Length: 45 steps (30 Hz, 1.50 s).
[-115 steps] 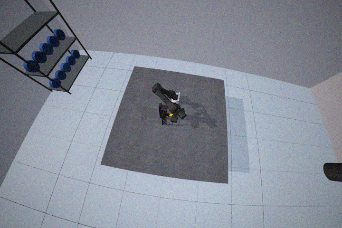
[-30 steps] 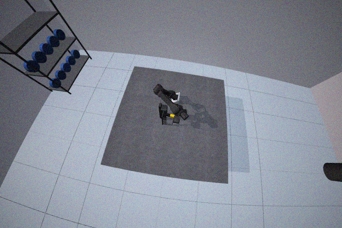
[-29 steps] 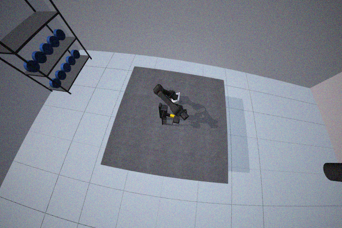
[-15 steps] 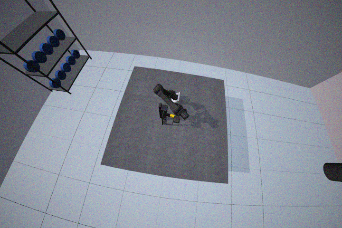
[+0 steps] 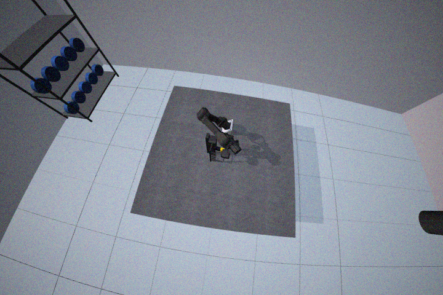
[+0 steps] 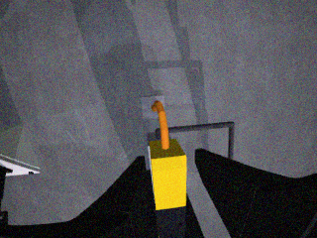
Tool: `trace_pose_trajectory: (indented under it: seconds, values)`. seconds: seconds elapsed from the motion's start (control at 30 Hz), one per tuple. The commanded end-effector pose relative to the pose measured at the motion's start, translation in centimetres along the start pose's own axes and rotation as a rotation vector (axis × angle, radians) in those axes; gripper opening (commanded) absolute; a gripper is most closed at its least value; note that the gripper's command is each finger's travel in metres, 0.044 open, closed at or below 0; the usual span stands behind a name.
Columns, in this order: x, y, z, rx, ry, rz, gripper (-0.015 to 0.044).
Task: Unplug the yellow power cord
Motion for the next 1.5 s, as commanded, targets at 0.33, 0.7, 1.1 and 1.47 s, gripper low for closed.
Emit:
trace_pose_trajectory:
  seconds: [0.33, 0.7, 1.1, 1.47]
  values:
    - [-1.7, 0.1, 0.5, 0.000, -0.004, 0.005, 0.0160]
    - [-1.7, 1.3, 0.5, 0.000, -0.004, 0.005, 0.0160]
    - [-1.7, 1.0, 0.5, 0.002, 0.000, 0.002, 0.0028]
    - [-0.6, 1.0, 0.1, 0.001, -0.001, 0.001, 0.0000]
Point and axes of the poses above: the point midway between the two fingers, 35 mm back from their tips, its own y axis out along the fingers, its own z axis across the jaws, x = y × z, the point moved 2 cm from there along -y, back along the fingers, and after that the axes turned 12 degrees about -y, right-handed, at the moved point
